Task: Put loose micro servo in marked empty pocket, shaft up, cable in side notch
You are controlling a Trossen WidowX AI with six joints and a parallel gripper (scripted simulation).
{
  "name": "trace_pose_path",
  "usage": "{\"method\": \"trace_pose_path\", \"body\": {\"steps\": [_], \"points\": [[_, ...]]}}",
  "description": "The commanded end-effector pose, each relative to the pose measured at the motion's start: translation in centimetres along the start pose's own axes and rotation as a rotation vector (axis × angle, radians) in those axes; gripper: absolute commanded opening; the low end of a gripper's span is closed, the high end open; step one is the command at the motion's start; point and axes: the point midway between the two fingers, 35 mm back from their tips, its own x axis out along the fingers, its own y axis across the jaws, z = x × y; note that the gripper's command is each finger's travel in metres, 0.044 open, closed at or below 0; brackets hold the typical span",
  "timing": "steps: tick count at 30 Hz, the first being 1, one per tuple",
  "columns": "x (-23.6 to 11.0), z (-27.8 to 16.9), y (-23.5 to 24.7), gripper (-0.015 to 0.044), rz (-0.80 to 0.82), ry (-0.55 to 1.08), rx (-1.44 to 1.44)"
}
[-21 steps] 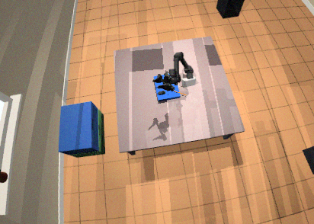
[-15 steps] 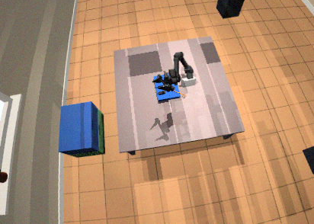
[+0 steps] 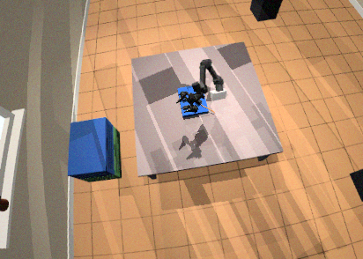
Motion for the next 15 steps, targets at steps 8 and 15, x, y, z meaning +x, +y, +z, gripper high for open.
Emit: {"method": "trace_pose_path", "body": {"steps": [8, 15], "points": [[-0.8, -5.7, 1.5, 0.044, 0.165, 0.234, -0.243], [-2.4, -9.4, 2.0, 0.044, 0.287, 0.377, -0.396]]}}
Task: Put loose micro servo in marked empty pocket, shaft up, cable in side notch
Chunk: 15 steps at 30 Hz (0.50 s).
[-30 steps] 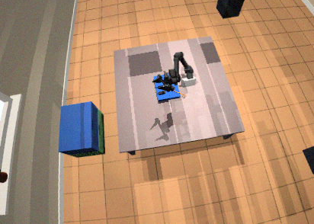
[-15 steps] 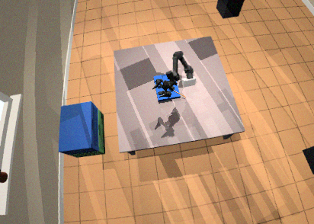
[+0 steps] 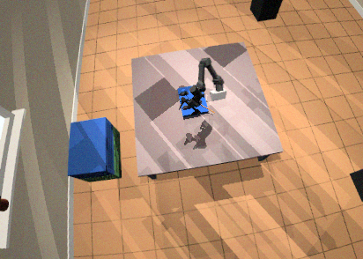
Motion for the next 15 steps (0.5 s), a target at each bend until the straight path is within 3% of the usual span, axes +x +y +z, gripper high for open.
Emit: {"method": "trace_pose_path", "body": {"steps": [1, 15], "points": [[-0.2, -2.2, 0.9, 0.044, 0.069, 0.084, -0.092], [-3.1, -9.8, 3.8, 0.044, 0.349, 0.339, -0.395]]}}
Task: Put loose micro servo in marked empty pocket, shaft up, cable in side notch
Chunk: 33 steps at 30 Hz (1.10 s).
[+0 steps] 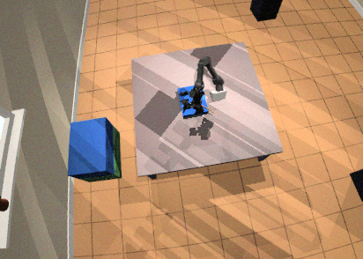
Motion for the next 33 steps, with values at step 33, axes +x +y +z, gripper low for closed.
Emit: {"method": "trace_pose_path", "body": {"steps": [33], "points": [[-10.0, -17.7, 8.9, 0.044, 0.827, 0.457, -0.728]]}}
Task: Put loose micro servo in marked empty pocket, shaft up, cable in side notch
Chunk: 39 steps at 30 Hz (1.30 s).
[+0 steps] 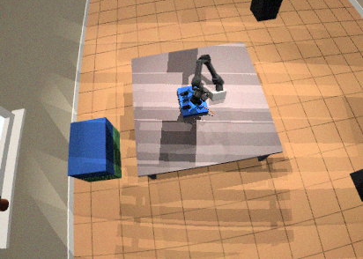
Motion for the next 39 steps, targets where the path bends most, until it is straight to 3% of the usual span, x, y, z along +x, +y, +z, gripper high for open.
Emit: {"method": "trace_pose_path", "body": {"steps": [1, 31, 39], "points": [[0.0, -0.9, 1.4, 0.044, 0.061, 0.023, -0.058], [4.6, -1.0, 1.6, 0.044, 0.061, 0.025, -0.057], [4.6, -1.0, 1.6, 0.023, 0.061, 0.025, -0.057]]}}
